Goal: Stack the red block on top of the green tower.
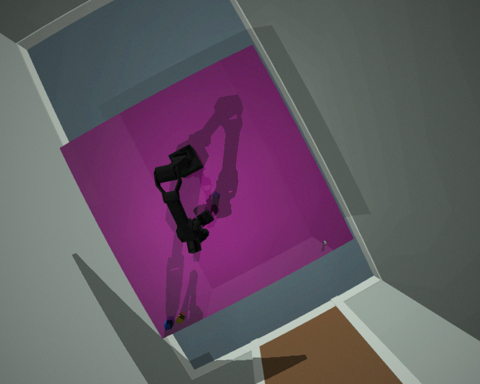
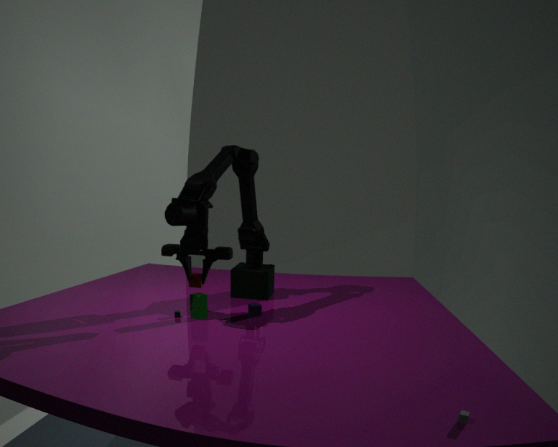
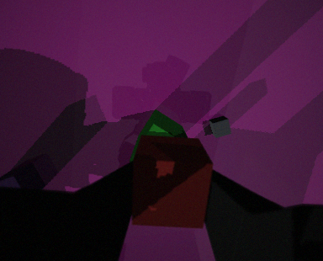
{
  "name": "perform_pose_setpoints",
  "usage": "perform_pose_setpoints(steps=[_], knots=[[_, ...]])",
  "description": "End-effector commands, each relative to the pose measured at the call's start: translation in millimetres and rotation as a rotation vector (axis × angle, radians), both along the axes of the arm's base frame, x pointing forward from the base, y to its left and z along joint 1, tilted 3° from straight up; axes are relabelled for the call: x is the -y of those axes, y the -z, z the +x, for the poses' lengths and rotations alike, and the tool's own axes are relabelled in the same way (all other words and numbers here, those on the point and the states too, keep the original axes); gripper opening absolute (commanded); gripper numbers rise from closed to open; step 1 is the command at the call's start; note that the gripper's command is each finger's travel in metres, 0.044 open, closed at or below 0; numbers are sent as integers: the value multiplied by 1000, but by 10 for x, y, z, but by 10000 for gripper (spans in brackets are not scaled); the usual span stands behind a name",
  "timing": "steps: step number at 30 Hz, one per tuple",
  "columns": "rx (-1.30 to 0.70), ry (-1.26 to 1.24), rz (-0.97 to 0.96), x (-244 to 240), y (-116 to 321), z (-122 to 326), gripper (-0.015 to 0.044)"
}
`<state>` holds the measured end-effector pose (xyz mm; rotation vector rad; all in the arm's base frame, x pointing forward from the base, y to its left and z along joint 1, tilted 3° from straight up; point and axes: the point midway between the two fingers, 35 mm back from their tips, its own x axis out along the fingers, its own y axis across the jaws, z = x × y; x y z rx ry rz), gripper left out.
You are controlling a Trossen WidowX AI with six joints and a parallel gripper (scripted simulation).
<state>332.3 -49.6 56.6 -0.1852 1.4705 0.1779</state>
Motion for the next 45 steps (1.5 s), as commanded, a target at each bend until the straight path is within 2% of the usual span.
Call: perform_pose_setpoints(steps=[1, 38, 45], knots=[[-14, -5, 5, -14, 196, -16, 0], [-14, -5, 5, -17, 177, -18, 0], [-16, -3, 3, -11, 226, -19, 184]])
